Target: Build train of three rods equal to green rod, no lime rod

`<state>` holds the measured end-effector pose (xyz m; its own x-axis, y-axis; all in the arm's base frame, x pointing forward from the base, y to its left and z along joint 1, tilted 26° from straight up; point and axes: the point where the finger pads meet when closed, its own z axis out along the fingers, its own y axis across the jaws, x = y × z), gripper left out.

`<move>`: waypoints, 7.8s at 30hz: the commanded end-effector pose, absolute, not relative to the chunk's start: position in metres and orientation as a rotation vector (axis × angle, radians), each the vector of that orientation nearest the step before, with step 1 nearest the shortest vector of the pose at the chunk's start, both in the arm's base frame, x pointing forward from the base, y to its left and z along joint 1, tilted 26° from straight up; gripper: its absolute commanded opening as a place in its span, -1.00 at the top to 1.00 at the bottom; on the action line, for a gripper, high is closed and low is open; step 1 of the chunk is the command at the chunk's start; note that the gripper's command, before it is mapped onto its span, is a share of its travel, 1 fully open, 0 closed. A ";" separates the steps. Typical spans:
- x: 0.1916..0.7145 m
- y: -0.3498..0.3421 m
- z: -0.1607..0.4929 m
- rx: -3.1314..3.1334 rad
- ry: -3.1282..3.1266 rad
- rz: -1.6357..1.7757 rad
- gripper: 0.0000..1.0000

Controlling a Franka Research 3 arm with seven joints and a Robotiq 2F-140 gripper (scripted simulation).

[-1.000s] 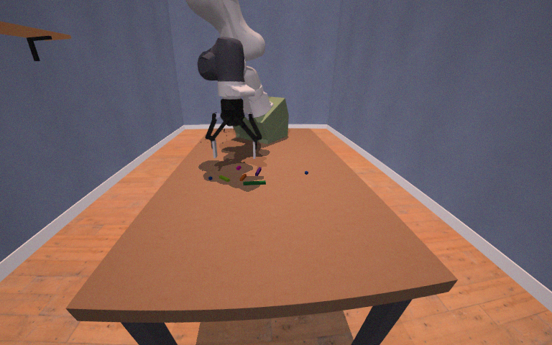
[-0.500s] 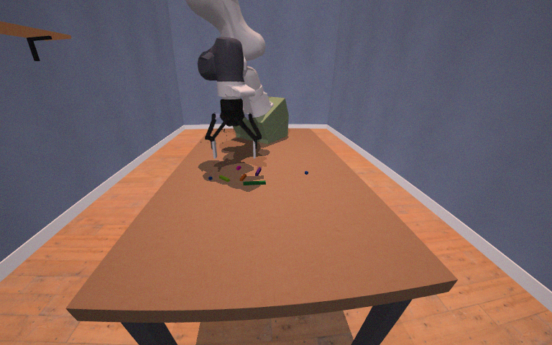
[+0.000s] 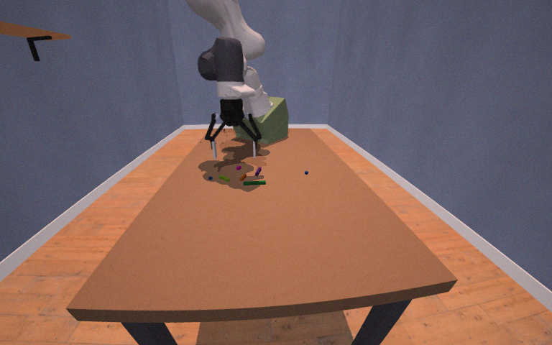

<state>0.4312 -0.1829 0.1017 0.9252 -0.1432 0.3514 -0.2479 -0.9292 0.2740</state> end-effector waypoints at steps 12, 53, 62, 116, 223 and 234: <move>0.431 -0.183 0.102 2.768 -0.277 0.465 -1.00; 0.428 -0.177 0.097 2.754 0.043 0.404 -1.00; 0.425 -0.172 0.094 2.721 0.286 0.355 -1.00; 0.408 -0.147 0.077 2.255 1.453 0.075 -1.00; 0.410 -0.141 0.075 2.259 1.440 0.076 -1.00; 0.416 -0.141 0.076 2.391 1.214 0.135 -1.00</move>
